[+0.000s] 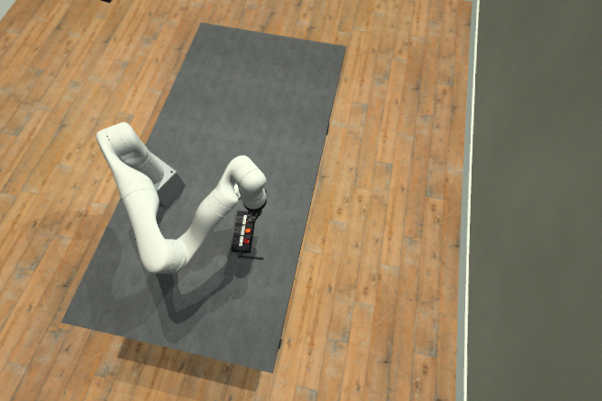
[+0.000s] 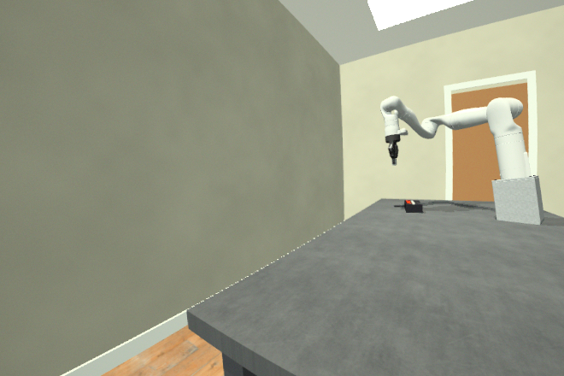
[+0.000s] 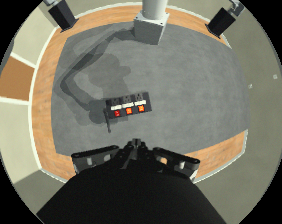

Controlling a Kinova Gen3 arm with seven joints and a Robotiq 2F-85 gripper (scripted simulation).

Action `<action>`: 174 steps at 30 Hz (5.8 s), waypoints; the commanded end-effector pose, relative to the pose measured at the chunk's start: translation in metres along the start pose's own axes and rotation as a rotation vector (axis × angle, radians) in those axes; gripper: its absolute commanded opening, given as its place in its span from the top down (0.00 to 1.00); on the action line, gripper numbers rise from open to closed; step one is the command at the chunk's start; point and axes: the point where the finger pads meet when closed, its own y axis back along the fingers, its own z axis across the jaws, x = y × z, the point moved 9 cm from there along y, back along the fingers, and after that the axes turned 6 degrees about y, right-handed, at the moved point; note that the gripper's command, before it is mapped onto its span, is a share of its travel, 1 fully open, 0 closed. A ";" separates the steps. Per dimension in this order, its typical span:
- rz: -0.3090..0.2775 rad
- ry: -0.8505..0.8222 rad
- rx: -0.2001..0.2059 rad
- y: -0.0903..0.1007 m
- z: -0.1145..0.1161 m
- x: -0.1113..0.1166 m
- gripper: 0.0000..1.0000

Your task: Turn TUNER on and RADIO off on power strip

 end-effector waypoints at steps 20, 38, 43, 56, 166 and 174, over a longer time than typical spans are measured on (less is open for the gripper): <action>-0.027 0.025 0.001 -0.015 -0.003 -0.001 1.00; -0.056 0.047 0.009 -0.032 -0.007 -0.001 1.00; -0.056 0.047 0.009 -0.032 -0.007 -0.001 1.00; -0.074 0.062 0.013 -0.043 -0.010 0.000 1.00; -0.194 0.160 0.038 -0.101 -0.020 0.010 1.00; -0.205 0.169 0.039 -0.106 -0.020 0.011 1.00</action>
